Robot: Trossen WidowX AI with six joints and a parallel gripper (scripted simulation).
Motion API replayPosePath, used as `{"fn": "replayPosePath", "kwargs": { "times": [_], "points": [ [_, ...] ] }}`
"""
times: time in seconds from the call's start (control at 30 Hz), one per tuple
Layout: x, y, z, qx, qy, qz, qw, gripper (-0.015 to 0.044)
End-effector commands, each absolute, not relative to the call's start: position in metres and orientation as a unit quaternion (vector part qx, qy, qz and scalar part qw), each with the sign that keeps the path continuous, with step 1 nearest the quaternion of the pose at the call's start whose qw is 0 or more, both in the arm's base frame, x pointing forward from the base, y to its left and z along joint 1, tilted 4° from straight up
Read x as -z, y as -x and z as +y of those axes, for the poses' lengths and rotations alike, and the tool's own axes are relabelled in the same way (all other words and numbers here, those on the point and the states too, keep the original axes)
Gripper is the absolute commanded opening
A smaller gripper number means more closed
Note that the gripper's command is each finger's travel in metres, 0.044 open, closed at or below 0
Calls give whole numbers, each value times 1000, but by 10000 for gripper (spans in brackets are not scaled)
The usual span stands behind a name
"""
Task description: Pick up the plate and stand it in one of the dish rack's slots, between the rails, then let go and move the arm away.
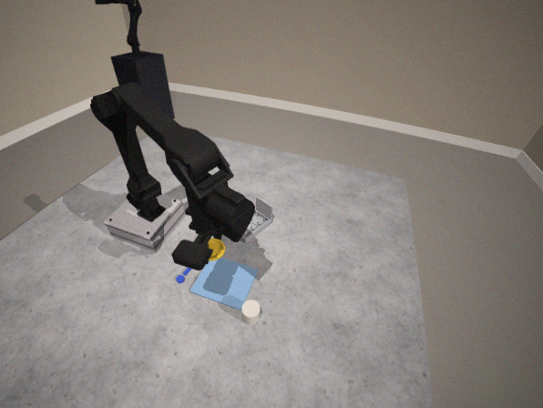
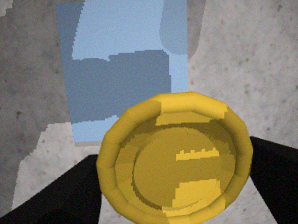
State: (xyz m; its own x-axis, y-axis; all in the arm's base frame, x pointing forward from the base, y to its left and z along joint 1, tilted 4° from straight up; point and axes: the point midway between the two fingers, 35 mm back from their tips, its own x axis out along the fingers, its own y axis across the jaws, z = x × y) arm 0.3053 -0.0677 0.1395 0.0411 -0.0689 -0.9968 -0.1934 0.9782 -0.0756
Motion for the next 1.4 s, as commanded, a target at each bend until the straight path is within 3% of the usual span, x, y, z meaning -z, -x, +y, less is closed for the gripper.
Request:
{"fn": "replayPosePath", "kwargs": {
  "times": [0.0, 0.17, 0.57, 0.83, 1.37],
  "points": [
    [-156, -305, -67, -41, 94, 689, 717, 0],
    [-158, -303, -58, -34, 86, 690, 718, 0],
    [-146, -251, 71, 100, -63, 685, 719, 0],
    [-145, -246, 76, 108, -71, 684, 718, 0],
    [-106, -246, 81, -70, -26, 739, 670, 0]
  ]
}}
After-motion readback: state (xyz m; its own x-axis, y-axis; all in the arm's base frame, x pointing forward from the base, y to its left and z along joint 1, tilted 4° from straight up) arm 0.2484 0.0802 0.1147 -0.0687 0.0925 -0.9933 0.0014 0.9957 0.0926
